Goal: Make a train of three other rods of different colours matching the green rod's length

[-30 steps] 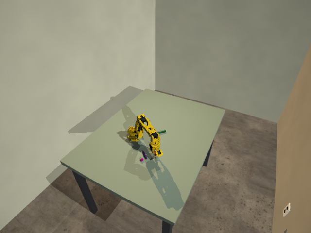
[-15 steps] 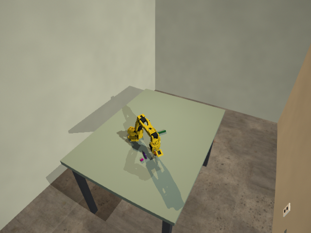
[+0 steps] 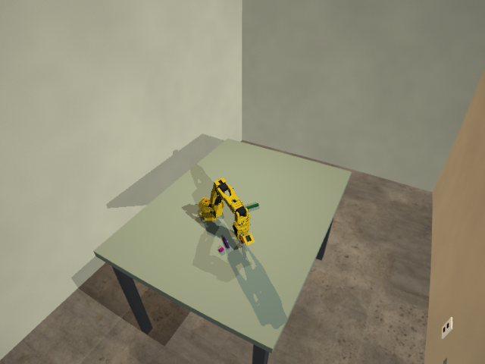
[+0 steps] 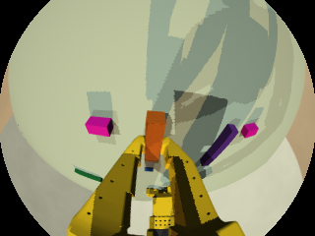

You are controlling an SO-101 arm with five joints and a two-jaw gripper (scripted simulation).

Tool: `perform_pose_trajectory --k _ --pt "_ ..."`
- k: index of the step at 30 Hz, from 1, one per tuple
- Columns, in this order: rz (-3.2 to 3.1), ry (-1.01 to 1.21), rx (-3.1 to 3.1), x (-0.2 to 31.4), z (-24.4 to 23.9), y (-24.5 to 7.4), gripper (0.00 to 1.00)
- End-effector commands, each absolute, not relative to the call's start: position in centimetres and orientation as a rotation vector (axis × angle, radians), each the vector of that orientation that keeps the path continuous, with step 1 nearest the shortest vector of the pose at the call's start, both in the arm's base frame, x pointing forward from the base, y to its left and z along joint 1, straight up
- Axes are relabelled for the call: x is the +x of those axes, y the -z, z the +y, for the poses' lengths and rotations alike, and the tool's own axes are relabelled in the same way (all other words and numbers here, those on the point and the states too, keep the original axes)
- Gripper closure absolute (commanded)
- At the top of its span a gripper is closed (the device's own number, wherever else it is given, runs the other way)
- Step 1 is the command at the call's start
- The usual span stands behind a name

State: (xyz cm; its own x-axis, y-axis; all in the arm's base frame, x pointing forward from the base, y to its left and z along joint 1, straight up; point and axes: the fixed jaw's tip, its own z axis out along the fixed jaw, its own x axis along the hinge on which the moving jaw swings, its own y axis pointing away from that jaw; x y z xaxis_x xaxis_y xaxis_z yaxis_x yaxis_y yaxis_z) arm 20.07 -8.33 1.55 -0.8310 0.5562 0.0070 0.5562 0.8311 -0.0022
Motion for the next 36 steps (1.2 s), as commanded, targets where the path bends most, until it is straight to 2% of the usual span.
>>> perform_pose_trajectory --k 1,36 --pt "-3.086 -0.018 -0.934 21.08 -8.85 -3.07 1.00" --pt "-3.089 -0.019 -0.933 21.14 -8.84 -2.77 1.00"
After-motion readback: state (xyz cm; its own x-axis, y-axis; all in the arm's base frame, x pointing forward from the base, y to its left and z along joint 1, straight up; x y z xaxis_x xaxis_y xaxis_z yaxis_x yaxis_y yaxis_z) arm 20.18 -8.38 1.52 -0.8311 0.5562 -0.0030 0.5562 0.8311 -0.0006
